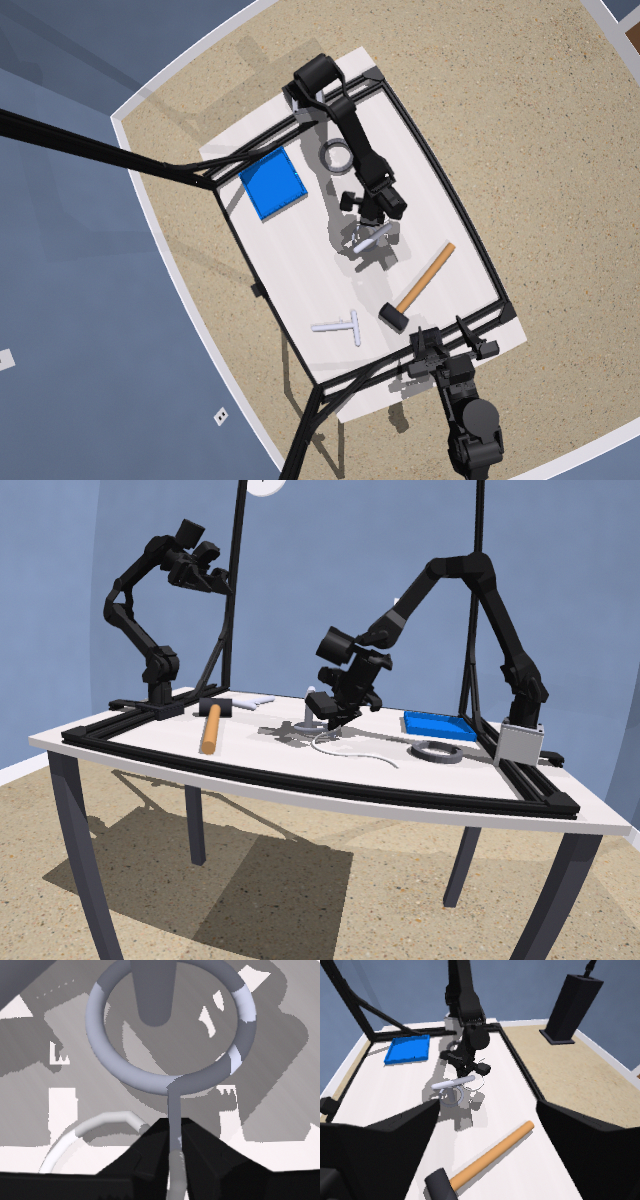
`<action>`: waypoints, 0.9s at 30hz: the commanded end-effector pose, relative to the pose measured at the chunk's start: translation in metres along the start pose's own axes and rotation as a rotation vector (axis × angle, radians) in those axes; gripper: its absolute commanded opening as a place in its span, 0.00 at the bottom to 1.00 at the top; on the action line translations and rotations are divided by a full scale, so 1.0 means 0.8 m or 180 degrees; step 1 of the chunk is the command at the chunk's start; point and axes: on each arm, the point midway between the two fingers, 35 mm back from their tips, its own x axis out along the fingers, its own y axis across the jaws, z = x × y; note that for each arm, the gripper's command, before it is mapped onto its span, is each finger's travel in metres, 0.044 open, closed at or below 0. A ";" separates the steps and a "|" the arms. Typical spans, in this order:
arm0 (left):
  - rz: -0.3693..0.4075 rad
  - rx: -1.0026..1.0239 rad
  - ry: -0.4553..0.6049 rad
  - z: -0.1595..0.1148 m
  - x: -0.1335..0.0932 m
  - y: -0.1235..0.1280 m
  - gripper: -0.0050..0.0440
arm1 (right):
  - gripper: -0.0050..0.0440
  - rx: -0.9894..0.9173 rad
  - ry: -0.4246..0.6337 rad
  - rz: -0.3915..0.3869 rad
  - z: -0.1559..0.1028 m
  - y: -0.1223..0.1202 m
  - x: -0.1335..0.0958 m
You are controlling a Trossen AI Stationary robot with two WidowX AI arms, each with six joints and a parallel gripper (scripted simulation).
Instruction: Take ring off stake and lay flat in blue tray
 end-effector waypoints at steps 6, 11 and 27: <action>0.0043 0.0028 -0.0060 0.014 -0.016 0.003 0.10 | 0.92 0.0013 0.0012 0.0005 -0.001 0.000 0.000; 0.0043 0.0028 -0.0060 0.014 -0.016 0.003 0.10 | 0.92 0.0013 0.0012 0.0005 -0.001 0.000 0.000; 0.0111 -0.0389 -0.0191 0.021 -0.015 -0.006 0.10 | 0.92 0.0013 0.0012 0.0005 -0.001 0.000 0.000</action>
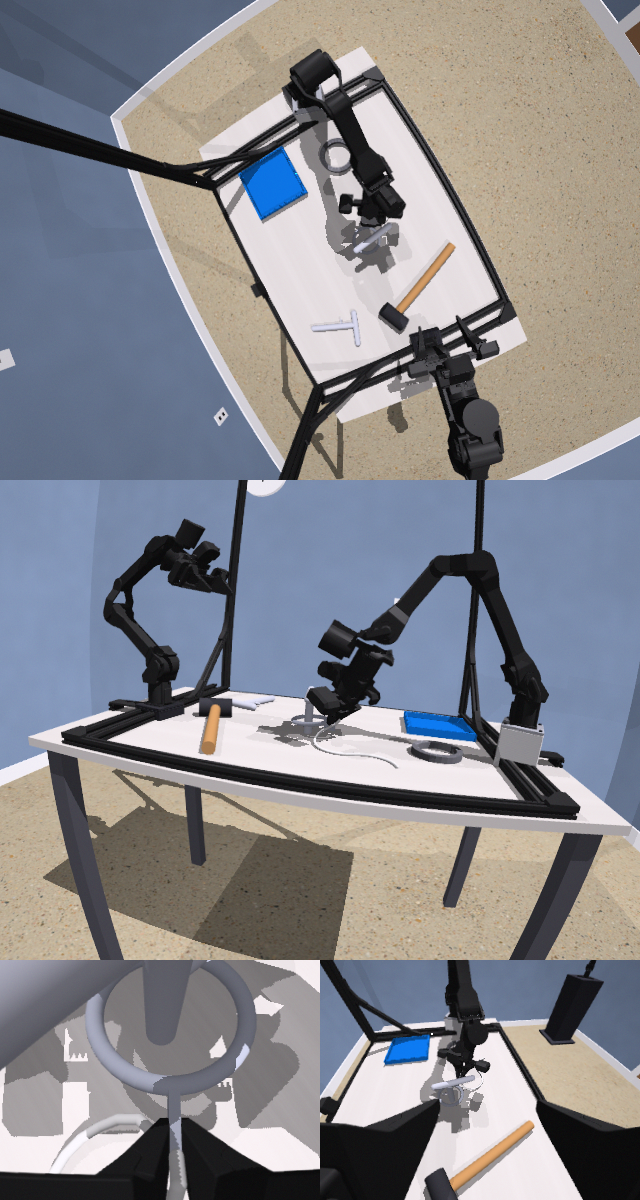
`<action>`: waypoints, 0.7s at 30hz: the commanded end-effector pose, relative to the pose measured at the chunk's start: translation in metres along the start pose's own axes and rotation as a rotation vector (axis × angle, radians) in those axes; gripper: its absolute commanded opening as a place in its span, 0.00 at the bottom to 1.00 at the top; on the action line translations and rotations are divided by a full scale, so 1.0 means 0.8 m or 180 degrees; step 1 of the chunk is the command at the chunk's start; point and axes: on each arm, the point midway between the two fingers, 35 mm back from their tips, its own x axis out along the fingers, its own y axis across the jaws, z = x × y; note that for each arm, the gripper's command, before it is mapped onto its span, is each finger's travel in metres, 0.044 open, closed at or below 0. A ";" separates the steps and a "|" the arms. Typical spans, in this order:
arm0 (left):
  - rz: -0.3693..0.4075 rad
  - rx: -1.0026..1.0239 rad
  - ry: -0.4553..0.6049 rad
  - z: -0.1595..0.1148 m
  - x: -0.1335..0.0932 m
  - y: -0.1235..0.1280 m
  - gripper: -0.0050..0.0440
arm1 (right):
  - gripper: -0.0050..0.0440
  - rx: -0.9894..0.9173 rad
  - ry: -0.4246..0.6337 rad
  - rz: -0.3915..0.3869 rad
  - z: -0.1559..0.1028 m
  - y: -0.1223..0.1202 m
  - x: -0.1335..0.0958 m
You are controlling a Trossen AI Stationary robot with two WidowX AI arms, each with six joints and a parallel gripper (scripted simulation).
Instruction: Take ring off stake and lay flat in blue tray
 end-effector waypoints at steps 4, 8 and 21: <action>0.0059 -0.0231 -0.0121 0.009 -0.004 -0.007 0.10 | 0.92 0.0013 0.0012 0.0005 -0.001 0.000 0.000; 0.0080 -0.0431 -0.0189 0.012 -0.004 -0.012 0.10 | 0.92 0.0013 0.0012 0.0005 -0.001 0.000 0.000; 0.0106 -0.0967 -0.0382 0.020 -0.005 -0.026 0.10 | 0.92 0.0013 0.0012 0.0005 -0.001 0.000 0.000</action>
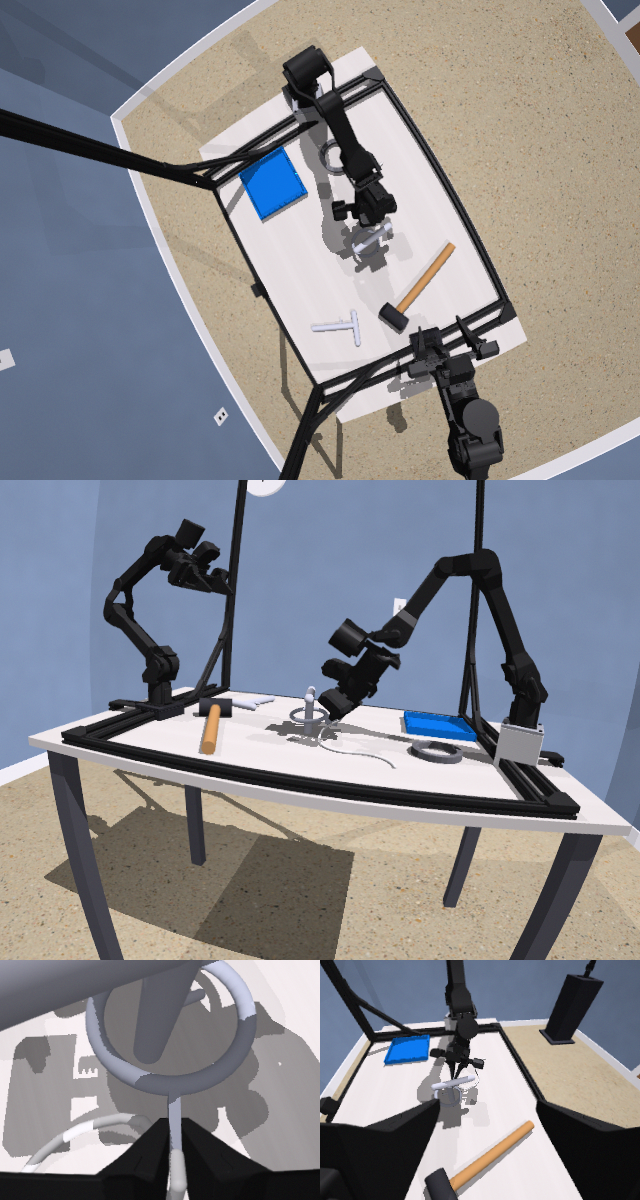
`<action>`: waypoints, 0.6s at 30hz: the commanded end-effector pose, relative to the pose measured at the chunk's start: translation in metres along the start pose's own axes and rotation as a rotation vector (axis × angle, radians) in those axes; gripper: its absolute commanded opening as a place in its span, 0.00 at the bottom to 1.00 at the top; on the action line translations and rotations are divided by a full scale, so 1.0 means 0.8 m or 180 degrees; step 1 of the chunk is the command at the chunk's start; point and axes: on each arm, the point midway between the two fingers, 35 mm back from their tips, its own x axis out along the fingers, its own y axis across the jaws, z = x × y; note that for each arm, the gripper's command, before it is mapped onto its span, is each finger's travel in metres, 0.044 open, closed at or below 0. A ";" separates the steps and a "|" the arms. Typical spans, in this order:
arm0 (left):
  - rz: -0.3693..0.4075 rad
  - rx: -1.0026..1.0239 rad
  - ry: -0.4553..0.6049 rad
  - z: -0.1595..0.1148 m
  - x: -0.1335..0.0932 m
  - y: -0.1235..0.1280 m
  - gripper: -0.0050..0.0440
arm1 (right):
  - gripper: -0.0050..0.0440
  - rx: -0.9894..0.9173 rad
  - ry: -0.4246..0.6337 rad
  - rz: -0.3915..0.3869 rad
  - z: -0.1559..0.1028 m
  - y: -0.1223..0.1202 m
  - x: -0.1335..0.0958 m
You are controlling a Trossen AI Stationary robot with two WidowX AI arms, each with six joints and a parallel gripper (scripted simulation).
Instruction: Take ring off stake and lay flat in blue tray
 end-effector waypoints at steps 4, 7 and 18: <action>0.0021 -0.0297 -0.0171 0.009 -0.006 -0.011 0.10 | 0.92 0.0013 0.0012 0.0005 -0.001 0.000 0.000; 0.0015 -0.0439 -0.0222 0.009 -0.007 -0.015 0.10 | 0.92 0.0013 0.0012 0.0005 -0.001 0.000 0.000; -0.0021 -0.0855 -0.0372 0.011 -0.010 -0.028 0.10 | 0.92 0.0013 0.0012 0.0005 -0.001 0.000 0.000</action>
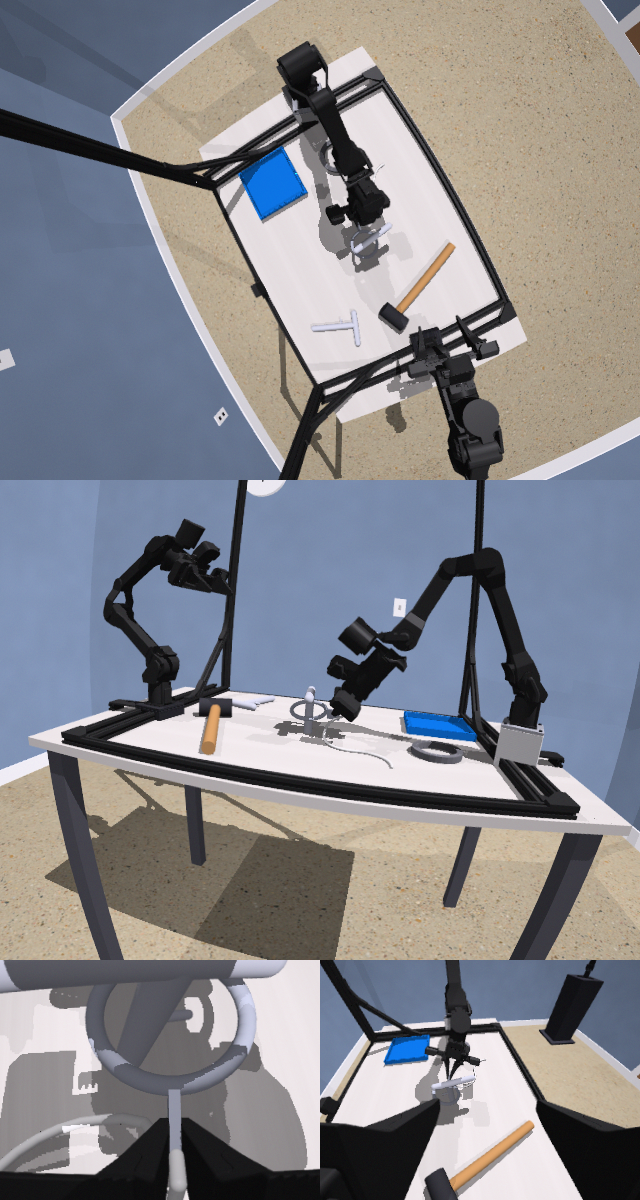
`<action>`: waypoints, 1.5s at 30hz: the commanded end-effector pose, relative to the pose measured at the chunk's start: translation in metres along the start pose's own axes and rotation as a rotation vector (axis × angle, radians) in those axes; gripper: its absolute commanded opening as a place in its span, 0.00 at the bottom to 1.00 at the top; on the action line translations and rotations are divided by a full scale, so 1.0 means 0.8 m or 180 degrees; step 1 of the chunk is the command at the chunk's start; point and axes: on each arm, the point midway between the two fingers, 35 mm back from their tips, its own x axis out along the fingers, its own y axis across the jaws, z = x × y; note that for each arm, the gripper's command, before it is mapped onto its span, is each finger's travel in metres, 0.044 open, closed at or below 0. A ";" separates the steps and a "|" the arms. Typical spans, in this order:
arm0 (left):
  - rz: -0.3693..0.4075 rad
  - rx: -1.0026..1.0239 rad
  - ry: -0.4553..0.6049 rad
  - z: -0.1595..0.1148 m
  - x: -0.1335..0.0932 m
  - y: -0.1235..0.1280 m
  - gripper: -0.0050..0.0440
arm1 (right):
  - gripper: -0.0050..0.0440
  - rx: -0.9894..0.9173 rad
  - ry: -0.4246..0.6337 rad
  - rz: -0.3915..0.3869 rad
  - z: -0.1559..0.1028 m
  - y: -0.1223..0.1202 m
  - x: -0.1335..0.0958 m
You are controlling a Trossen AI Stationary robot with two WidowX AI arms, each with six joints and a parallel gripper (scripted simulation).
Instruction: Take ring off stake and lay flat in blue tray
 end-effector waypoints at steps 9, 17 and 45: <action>-0.0070 -0.0504 -0.0235 0.005 -0.009 -0.019 0.10 | 0.92 0.0013 0.0012 0.0005 -0.001 0.000 0.000; -0.0076 -0.0534 -0.0245 0.005 -0.009 -0.020 0.10 | 0.92 0.0013 0.0012 0.0005 -0.001 0.000 0.000; -0.0005 -0.0645 -0.0239 0.009 -0.012 -0.028 0.10 | 0.92 0.0013 0.0012 0.0005 -0.001 0.000 0.000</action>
